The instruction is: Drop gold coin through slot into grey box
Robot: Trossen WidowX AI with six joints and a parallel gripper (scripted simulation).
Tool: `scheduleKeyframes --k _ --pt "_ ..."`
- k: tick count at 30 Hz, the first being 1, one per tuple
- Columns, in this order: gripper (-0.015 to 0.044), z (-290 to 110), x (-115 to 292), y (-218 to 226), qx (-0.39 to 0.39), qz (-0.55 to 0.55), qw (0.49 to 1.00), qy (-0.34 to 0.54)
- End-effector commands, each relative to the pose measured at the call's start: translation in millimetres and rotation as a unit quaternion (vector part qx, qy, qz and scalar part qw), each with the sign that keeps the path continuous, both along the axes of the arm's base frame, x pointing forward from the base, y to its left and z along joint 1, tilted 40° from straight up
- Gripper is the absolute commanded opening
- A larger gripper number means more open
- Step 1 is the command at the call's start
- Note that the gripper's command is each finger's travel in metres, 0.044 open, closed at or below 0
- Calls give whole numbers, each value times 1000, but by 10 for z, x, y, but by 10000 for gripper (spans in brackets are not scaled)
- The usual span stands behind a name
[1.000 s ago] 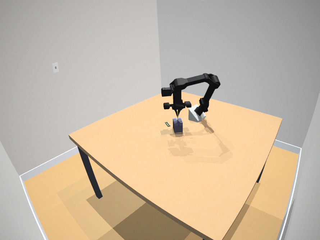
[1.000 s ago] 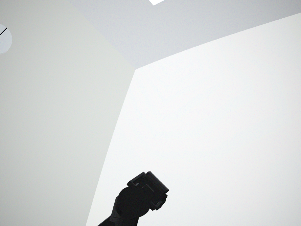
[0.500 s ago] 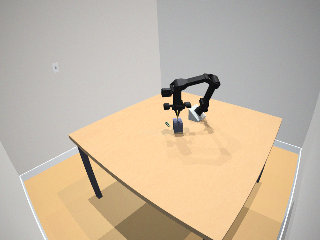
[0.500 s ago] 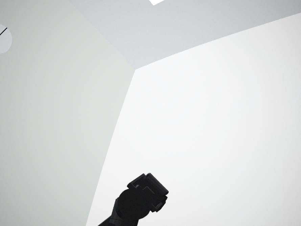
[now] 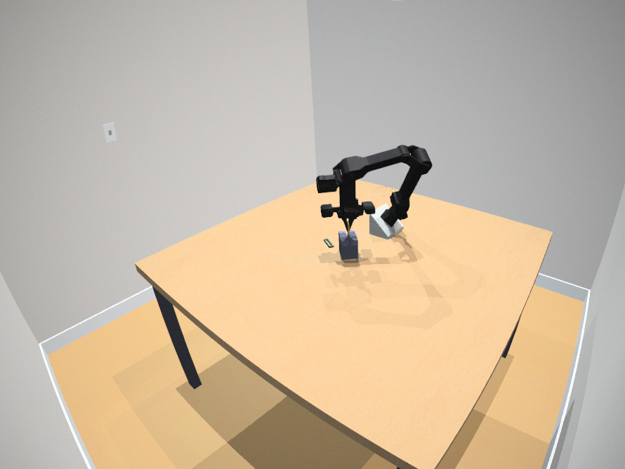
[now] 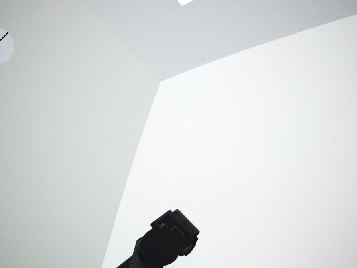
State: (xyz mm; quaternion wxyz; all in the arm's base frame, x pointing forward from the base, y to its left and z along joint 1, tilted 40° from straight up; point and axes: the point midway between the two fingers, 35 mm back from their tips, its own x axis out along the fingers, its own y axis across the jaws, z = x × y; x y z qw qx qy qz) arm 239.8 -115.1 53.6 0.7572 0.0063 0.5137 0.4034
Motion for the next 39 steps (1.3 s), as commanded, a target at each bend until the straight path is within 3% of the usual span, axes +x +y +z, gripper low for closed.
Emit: scheduleKeyframes --k 1,10,16,25,35,39 --pt "0 -17 1 23 3 -3 1000 0" --pt "0 -53 8 51 3 -3 1000 1" --pt "157 -40 7 32 0 0 1000 0" --pt "161 -40 7 32 0 0 1000 0" --pt "423 268 -63 -203 2 -1 1000 1" --pt "440 445 -116 -314 4 -1 1000 2"
